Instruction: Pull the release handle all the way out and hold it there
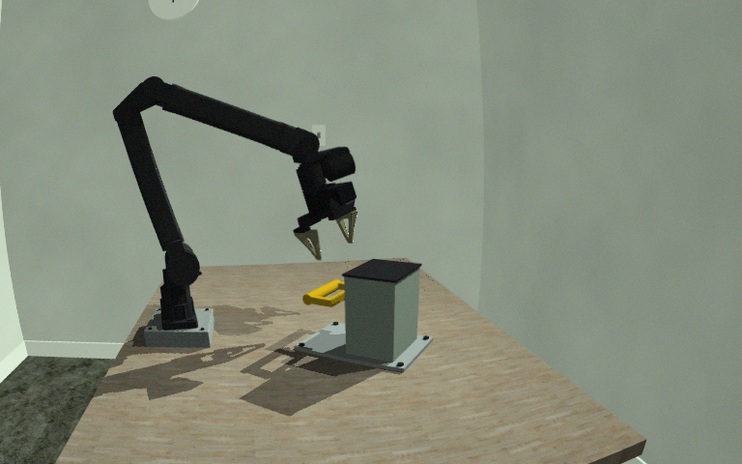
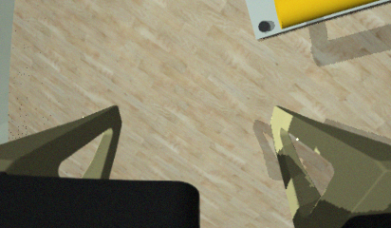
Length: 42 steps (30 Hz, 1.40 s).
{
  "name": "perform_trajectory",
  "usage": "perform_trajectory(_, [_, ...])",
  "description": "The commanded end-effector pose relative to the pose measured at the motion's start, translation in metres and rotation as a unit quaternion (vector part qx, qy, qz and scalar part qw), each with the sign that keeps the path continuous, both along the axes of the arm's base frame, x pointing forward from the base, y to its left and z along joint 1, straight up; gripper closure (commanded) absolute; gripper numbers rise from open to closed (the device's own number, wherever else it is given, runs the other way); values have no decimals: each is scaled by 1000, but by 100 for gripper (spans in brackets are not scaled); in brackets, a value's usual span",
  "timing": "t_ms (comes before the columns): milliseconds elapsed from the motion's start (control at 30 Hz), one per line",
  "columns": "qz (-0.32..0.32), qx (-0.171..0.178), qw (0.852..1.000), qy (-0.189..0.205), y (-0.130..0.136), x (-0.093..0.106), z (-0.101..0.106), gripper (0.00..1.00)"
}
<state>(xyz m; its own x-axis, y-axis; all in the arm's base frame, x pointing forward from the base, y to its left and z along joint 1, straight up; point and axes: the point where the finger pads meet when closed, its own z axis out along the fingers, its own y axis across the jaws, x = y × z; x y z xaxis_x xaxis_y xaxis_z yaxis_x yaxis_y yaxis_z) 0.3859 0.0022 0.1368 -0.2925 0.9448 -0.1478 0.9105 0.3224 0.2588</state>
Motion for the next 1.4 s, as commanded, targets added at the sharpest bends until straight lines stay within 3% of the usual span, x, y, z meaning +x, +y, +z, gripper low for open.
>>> perform_trajectory(0, [-59,20,998,0,-4,-18,6,0])
perform_trajectory(133, [-107,31,993,46,-5,-65,-17,0])
perform_trajectory(167, [-126,34,990,52,-9,-69,-18,0])
perform_trajectory(467, [-290,65,952,75,-46,-65,-6,0])
perform_trajectory(533, [-290,65,952,75,-46,-65,-6,0])
perform_trajectory(867, [-432,89,893,91,-80,-65,5,0])
perform_trajectory(1033, [-478,96,868,97,-92,-65,8,0])
perform_trajectory(1100, [-478,96,868,97,-92,-65,8,0])
perform_trajectory(1367, [-523,102,840,101,-104,-67,12,0])
